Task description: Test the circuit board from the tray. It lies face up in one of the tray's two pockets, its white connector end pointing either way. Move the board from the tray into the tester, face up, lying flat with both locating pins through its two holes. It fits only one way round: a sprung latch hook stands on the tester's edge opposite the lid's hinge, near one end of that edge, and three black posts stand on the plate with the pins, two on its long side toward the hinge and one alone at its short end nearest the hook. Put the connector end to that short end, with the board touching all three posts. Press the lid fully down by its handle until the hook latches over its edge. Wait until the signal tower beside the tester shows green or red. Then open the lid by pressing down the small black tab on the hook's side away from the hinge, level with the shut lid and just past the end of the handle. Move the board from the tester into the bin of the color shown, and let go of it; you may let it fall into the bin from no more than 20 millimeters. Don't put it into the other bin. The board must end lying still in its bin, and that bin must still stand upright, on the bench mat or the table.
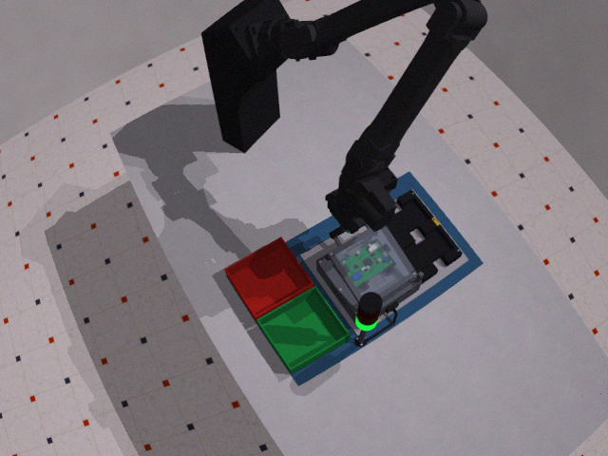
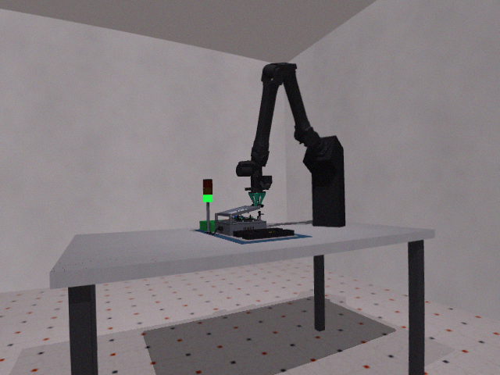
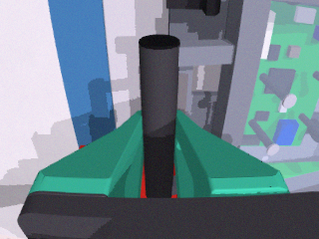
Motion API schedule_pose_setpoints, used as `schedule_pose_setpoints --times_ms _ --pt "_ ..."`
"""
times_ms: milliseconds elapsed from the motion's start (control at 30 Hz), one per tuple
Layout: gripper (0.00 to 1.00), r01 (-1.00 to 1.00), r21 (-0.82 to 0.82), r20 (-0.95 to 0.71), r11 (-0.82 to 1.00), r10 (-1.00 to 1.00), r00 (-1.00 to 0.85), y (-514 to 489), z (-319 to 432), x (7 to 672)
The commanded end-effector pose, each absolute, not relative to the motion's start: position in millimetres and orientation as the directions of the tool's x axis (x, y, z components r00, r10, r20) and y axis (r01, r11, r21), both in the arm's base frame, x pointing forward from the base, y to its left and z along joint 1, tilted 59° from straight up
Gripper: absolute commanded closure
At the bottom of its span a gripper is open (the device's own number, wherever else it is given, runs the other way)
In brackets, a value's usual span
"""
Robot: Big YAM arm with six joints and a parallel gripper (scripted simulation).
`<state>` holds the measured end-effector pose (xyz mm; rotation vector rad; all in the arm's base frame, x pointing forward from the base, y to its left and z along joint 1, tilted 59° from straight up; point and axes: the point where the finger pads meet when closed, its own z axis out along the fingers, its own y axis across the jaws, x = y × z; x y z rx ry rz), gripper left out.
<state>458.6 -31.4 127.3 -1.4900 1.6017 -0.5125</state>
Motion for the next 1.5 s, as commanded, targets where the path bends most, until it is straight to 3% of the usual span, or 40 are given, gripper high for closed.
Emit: schedule_pose_setpoints --times_ms 0,1467 --pt "1.0 -0.563 -0.802 -0.302 0.2 -0.949 0.093 -40.4 147.6 444.7" --pt "1.0 -0.538 -0.817 -0.3 0.207 -0.95 0.091 -85.6 289.3 412.0"
